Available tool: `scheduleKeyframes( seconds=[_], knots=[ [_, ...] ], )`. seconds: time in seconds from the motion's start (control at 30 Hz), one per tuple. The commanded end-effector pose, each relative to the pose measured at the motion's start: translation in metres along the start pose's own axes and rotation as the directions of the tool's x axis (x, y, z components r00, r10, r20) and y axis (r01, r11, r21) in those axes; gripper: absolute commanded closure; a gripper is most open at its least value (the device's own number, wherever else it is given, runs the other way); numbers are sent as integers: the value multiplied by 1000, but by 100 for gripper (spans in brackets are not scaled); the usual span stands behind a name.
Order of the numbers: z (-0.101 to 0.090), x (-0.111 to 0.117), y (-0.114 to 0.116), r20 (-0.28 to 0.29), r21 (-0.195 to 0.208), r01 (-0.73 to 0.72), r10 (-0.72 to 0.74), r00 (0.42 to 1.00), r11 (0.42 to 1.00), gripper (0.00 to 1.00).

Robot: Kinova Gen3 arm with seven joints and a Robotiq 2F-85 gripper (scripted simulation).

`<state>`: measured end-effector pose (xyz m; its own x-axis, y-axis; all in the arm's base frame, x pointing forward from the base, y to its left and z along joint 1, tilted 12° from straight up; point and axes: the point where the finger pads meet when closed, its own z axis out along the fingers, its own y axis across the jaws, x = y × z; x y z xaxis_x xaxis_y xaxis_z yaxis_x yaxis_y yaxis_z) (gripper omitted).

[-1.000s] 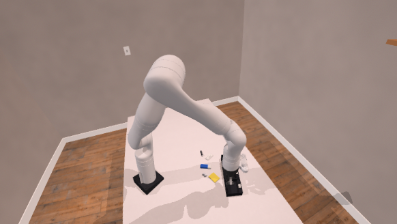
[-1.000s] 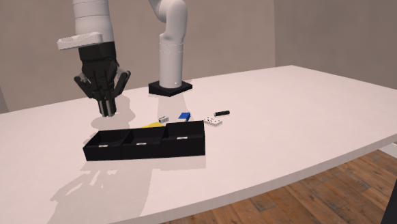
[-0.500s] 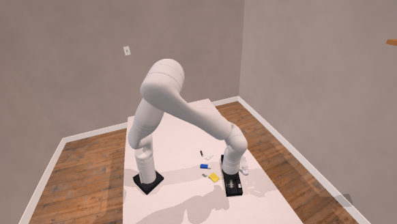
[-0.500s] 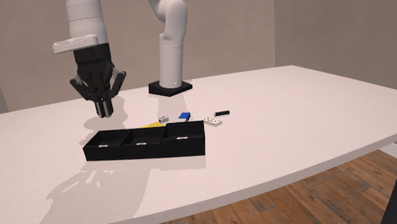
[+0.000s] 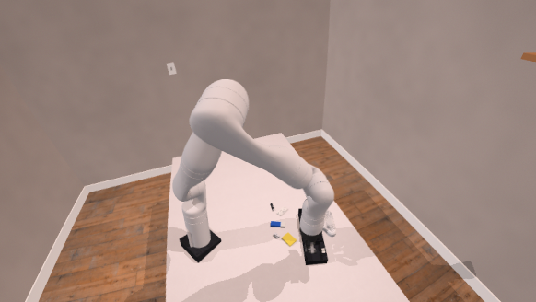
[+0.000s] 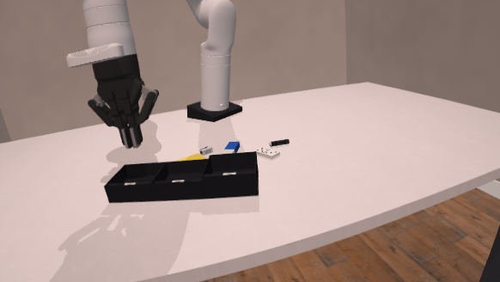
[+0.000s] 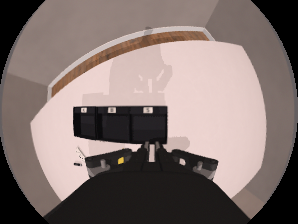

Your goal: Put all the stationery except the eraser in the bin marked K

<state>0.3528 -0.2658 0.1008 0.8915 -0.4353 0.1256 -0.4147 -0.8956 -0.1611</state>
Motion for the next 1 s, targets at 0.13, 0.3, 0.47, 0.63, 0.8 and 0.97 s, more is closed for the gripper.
scheduleKeyframes(
  seconds=[0.13, 0.3, 0.47, 0.63, 0.8, 0.97],
  knots=[
    [-1, 0, 0, -1, -1, 0, 0, 1000, 1000, 91],
    [-1, 0, 0, -1, -1, 0, 0, 1000, 1000, 91],
    [-1, 0, 0, -1, -1, 0, 0, 1000, 1000, 91],
    [-1, 0, 0, -1, -1, 0, 0, 1000, 1000, 91],
    [-1, 0, 0, -1, -1, 0, 0, 1000, 1000, 91],
    [-1, 0, -20, -1, -1, 0, 0, 1000, 1000, 91]
  ],
)
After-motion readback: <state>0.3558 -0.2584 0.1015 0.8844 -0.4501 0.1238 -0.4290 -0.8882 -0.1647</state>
